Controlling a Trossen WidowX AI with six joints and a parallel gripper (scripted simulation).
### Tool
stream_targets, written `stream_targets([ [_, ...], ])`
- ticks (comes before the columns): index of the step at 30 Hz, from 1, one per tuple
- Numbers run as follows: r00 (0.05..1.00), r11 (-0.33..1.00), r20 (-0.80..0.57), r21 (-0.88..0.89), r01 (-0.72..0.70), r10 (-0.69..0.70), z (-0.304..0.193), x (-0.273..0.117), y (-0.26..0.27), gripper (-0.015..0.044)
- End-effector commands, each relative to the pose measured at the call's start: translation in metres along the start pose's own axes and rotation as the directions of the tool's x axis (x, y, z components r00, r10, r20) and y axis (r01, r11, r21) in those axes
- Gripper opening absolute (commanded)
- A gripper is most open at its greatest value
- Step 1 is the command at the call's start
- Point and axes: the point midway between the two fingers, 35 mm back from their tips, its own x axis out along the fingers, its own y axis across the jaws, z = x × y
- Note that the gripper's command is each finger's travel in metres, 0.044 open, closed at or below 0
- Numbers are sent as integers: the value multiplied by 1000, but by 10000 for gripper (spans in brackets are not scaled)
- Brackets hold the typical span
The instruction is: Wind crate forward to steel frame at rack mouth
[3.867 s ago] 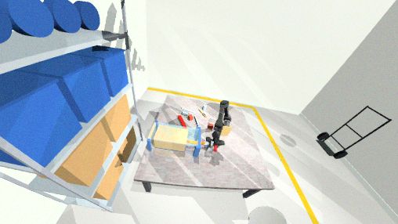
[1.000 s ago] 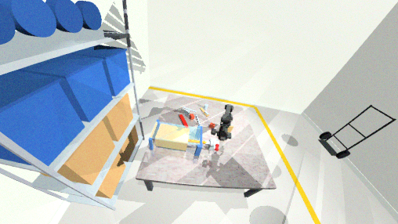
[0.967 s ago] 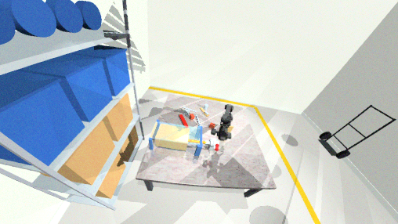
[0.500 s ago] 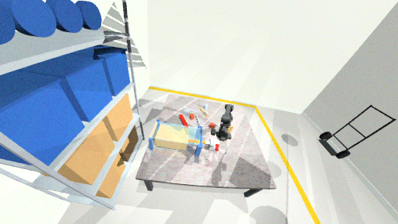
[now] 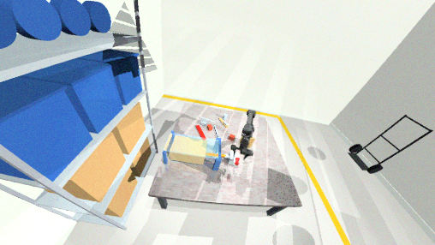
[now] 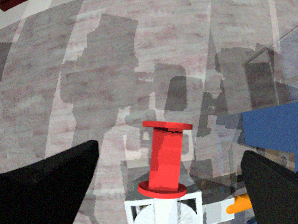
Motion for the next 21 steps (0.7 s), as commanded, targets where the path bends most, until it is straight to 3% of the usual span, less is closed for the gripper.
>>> stream_targets([
  [1, 1000, 1000, 25, -3, -2, 2, 2, -1, 0, 440],
  [21, 1000, 1000, 25, -3, -1, 1, -8, 27, -1, 440],
])
